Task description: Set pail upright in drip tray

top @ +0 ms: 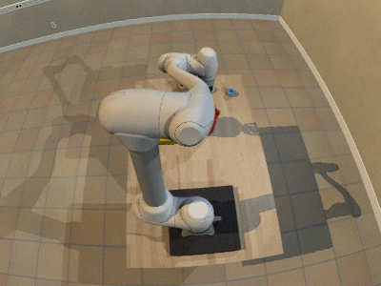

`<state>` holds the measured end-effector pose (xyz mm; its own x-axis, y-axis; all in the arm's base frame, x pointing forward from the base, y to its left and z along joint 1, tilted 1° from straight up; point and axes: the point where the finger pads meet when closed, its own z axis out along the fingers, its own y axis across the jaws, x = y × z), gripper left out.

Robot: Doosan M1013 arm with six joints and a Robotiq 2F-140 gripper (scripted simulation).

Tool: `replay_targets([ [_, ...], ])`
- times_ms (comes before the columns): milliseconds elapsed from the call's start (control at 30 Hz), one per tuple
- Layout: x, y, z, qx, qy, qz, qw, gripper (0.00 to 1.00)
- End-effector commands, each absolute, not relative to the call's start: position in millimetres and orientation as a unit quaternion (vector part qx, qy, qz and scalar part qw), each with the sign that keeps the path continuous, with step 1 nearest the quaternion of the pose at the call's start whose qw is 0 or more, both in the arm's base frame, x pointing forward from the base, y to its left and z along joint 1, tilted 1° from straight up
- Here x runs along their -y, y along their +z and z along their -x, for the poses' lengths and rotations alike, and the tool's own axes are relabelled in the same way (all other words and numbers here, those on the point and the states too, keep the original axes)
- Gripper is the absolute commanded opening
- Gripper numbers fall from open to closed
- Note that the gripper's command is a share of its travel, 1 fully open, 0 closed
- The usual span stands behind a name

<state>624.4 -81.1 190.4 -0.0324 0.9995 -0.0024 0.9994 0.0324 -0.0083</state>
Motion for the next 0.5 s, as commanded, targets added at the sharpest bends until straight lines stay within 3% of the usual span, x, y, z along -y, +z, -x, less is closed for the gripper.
replay_targets([
  [0,85.1,195.1,-624.2,0.717,0.006,0.697,0.000,0.10],
  [467,85.1,208.2,-624.9,0.717,0.005,0.697,-0.001,0.10],
])
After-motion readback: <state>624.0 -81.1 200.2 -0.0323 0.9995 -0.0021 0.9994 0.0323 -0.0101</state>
